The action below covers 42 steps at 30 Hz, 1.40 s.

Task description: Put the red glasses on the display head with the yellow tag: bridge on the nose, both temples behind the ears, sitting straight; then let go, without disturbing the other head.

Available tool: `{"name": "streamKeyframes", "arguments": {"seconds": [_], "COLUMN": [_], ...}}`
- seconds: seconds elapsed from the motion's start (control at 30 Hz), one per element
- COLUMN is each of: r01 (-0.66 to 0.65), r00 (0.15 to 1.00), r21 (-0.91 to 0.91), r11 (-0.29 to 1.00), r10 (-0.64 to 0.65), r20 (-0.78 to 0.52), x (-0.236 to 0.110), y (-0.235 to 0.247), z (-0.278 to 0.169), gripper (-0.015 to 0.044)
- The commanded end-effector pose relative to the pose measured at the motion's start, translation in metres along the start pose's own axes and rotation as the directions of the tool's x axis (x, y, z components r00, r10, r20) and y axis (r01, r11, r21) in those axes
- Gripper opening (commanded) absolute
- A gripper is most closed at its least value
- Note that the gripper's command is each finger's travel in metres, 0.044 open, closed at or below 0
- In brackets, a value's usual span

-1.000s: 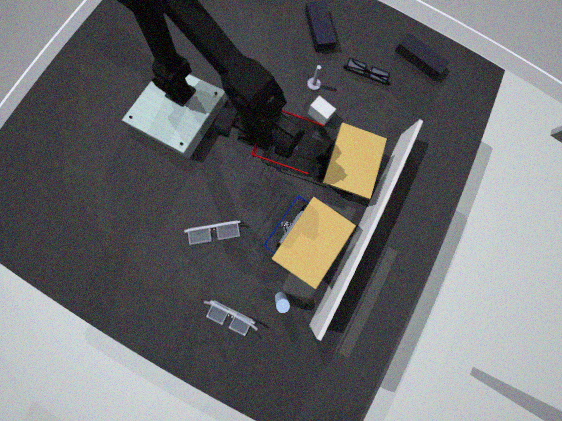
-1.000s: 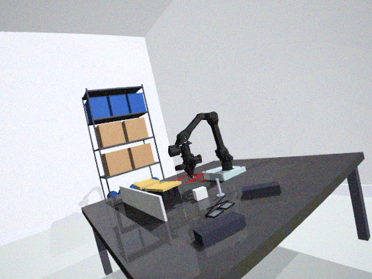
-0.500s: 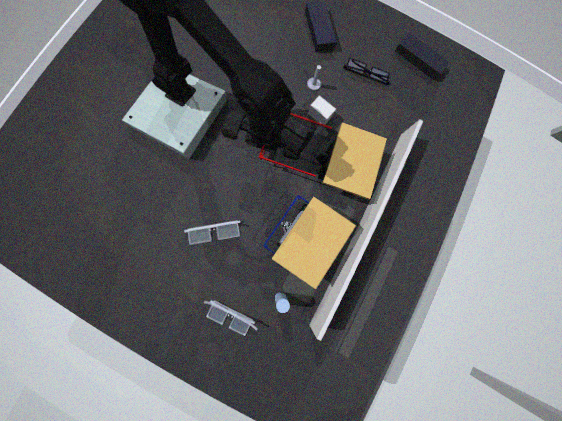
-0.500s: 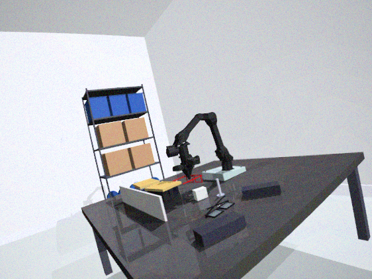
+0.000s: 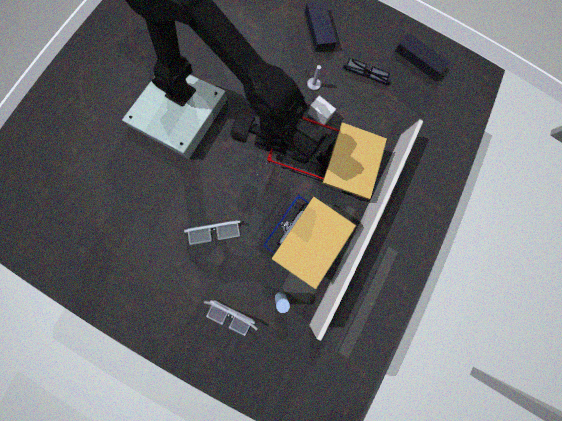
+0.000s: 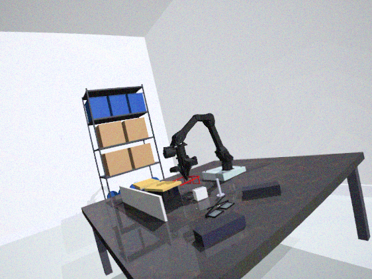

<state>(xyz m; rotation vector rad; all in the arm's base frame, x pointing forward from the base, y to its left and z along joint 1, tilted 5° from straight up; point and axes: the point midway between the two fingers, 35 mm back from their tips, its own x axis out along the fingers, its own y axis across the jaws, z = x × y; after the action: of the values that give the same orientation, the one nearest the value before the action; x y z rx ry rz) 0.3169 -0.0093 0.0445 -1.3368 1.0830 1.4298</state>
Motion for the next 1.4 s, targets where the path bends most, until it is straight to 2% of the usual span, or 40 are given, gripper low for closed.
{"name": "streamKeyframes", "arguments": {"seconds": [0.0, 1.37], "r01": [0.003, 0.007], "r00": [1.000, 1.000], "r21": [0.002, 0.001], "r11": [1.000, 1.000], "r10": [-0.003, -0.007], "r20": [-0.003, -0.003], "x": [-0.001, -0.001], "y": [-0.008, -0.068], "z": [0.000, 0.000], "gripper": [0.0000, 0.0000]}}
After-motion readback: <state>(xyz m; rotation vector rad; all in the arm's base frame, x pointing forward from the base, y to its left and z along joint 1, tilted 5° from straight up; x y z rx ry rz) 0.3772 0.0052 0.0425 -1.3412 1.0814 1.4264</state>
